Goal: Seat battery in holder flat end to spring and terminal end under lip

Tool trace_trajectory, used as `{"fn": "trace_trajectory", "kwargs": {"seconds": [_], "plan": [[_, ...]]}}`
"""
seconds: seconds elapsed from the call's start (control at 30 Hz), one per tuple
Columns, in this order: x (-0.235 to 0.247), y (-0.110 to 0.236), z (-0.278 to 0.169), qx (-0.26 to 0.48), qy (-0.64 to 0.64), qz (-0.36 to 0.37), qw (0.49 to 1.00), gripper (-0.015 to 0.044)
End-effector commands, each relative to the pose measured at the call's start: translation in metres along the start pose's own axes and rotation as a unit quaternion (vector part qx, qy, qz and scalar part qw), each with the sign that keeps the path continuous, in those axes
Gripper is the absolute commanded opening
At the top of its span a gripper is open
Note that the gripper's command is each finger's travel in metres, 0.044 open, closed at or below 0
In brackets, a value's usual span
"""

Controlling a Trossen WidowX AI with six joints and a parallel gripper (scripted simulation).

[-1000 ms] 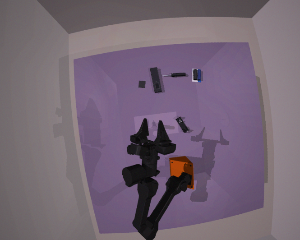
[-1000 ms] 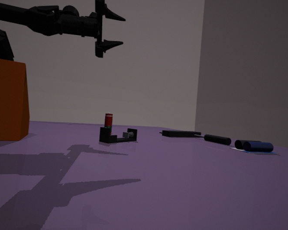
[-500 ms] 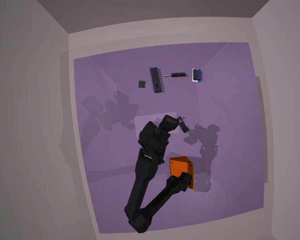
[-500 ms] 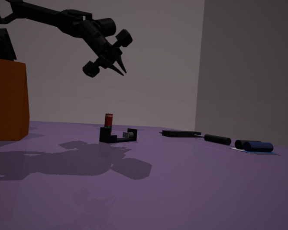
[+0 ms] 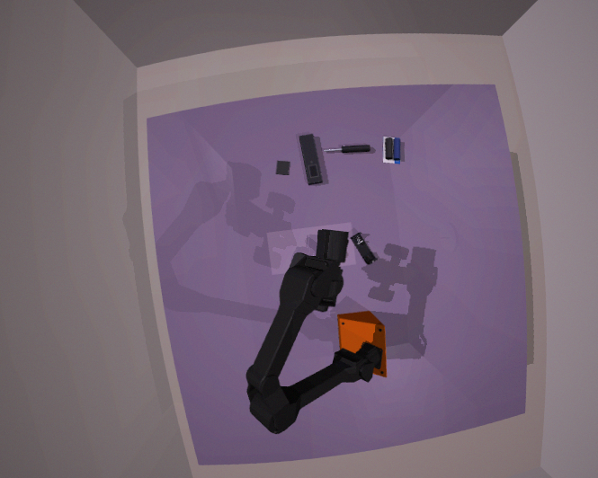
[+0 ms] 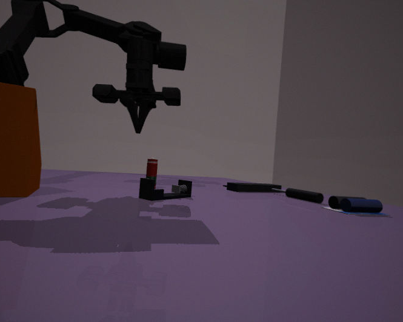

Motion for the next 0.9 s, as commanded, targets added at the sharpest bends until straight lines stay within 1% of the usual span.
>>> {"fn": "trace_trajectory", "kwargs": {"seconds": [0.0, 0.17, 0.43, 0.5, 0.87], "plan": [[-0.001, -0.001, 0.001, -0.013, 0.006, 0.027, 1.000, 0.0000], [-0.002, -0.007, 0.001, -0.012, 0.006, 0.027, 1.000, 0.0000], [0.001, -0.070, 0.003, -0.013, 0.007, 0.027, 1.000, 0.0000], [0.003, -0.080, 0.003, -0.015, 0.007, 0.028, 0.999, 0.0000], [-0.004, -0.081, 0.005, -0.015, 0.007, 0.028, 0.999, 0.0000]]}}
Point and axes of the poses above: the point midway between the two fingers, 35 mm back from their tips, its own y axis back along the fingers, its own x axis across the jaws, z = x × y, the point moved 10 cm from there along y, back along the fingers, and after that the axes turned 5 degrees about -y, right-handed, at the moved point
